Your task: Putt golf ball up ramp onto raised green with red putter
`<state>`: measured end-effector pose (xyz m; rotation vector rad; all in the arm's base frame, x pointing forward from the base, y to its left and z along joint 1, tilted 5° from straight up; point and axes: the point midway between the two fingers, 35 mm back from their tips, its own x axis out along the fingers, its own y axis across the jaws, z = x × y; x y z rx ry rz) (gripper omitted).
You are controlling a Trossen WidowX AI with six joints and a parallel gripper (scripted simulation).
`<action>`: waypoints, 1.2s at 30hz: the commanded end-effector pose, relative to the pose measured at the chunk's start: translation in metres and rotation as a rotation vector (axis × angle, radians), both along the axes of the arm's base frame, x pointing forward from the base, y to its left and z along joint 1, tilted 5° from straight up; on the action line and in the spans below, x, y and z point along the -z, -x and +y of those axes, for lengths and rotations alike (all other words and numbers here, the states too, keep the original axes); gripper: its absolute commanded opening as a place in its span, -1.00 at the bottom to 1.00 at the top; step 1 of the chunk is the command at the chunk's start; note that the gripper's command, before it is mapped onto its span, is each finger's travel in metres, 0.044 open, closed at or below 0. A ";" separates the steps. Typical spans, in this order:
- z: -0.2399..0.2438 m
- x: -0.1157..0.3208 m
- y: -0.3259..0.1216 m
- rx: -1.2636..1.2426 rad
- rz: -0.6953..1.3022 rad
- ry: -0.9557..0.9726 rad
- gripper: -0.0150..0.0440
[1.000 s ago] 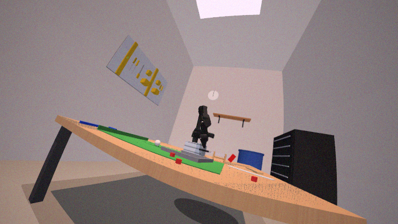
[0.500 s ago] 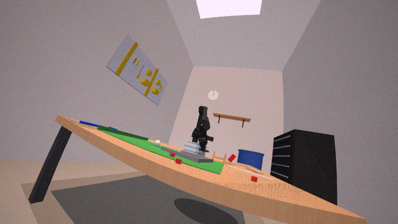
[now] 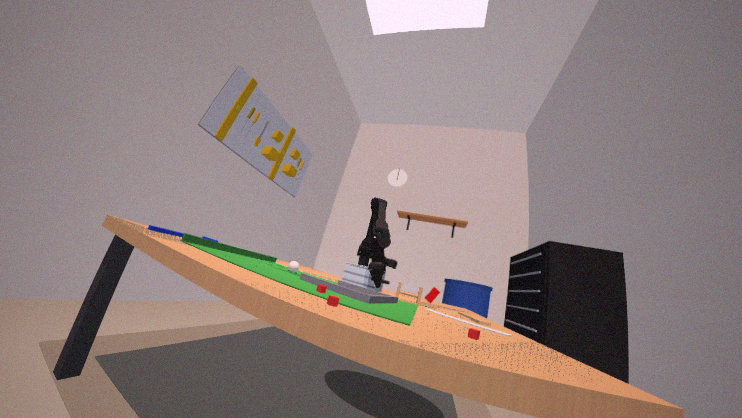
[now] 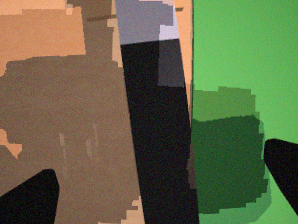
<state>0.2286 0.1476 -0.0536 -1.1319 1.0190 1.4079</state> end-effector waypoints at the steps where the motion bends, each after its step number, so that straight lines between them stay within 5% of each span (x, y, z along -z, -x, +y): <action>1: 0.000 0.000 0.000 0.000 0.000 0.000 0.91; 14: 0.000 0.000 0.000 0.000 0.000 0.000 -0.25; 23: 0.000 -0.001 0.000 0.000 0.000 0.000 -0.49; 36: 0.007 -0.075 -0.005 0.000 0.001 -0.001 -0.49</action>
